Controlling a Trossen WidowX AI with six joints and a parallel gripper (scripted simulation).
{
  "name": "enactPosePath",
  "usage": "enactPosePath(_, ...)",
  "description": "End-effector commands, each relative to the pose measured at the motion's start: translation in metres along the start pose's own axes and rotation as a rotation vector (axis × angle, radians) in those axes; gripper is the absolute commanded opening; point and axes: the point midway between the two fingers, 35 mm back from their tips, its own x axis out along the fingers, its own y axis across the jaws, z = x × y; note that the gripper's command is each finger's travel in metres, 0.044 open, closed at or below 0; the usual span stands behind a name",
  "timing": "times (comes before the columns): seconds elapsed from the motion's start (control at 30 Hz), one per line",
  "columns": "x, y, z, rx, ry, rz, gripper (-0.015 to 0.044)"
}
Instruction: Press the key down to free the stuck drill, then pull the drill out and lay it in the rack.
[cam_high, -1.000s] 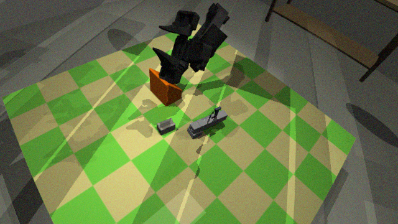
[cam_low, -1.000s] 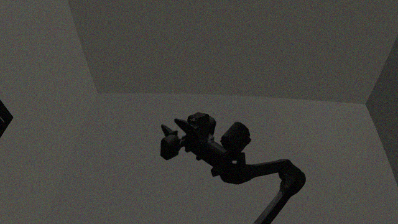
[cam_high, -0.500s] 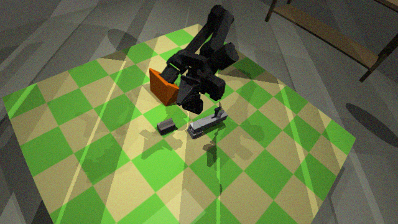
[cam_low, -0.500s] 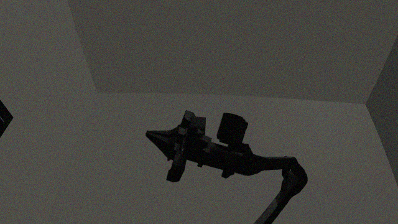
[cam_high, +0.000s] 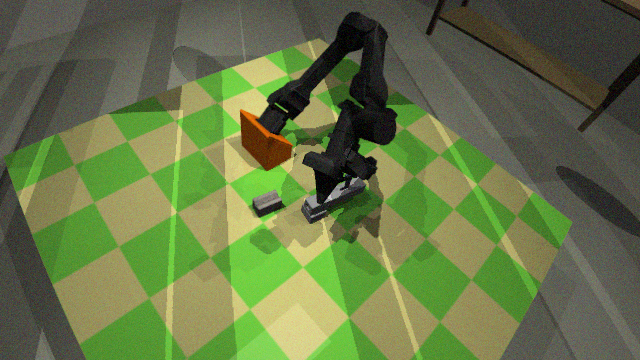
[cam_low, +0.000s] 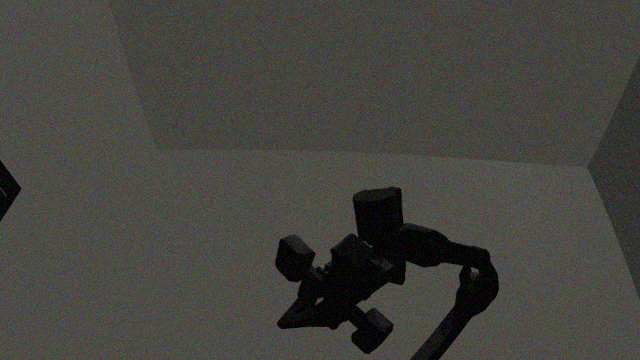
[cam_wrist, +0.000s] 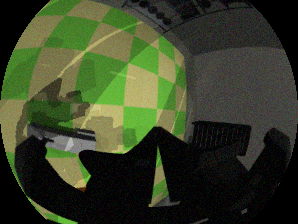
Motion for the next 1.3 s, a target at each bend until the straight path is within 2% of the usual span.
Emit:
enactPosePath(0.0,-0.021,0.081,-0.004,0.152,0.133,0.379,0.0)
enactPosePath(0.27,-0.067,0.152,-0.007,0.362,0.33,0.705,0.0)
enactPosePath(1.27,-0.055,0.163,-0.009,0.365,0.332,0.709,0.0)
